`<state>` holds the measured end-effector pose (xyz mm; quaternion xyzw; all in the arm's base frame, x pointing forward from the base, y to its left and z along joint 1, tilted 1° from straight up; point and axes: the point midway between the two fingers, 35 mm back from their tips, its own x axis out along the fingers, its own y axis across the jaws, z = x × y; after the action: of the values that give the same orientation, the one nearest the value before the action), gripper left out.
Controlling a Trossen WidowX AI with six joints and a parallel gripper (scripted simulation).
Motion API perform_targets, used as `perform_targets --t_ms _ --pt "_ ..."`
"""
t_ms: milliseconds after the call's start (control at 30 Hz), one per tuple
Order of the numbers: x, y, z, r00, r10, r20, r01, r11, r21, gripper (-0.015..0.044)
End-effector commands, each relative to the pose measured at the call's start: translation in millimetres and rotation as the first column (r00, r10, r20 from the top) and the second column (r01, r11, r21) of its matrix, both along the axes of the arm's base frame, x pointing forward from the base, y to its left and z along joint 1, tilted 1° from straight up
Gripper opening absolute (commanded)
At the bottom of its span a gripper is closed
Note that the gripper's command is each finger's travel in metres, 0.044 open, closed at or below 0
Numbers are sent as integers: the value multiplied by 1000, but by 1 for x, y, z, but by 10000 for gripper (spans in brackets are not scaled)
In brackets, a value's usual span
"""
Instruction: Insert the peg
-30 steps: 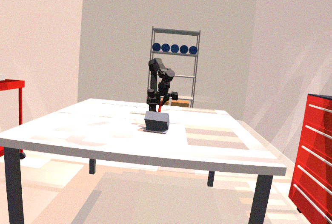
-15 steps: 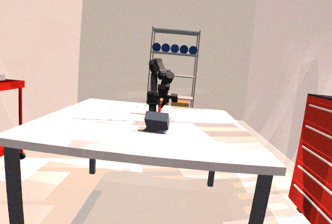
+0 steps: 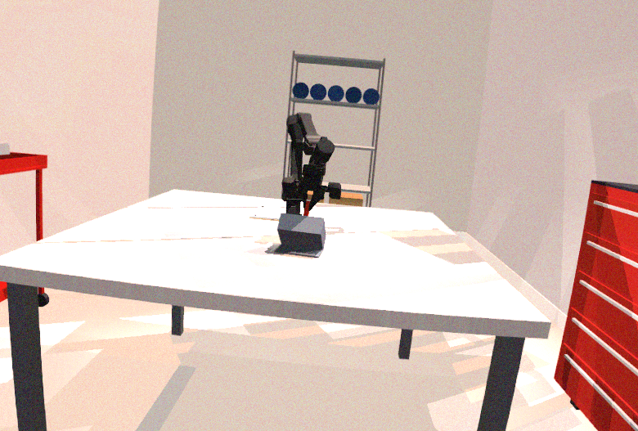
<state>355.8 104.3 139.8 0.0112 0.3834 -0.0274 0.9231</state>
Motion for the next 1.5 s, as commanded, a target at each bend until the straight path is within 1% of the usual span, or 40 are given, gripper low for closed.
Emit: perform_targets --t_ms 0,1467 --pt "0 0 0 1000 0 0 0 1000 0 0" --pt "13 1 -16 1000 0 1 0 1000 0 0"
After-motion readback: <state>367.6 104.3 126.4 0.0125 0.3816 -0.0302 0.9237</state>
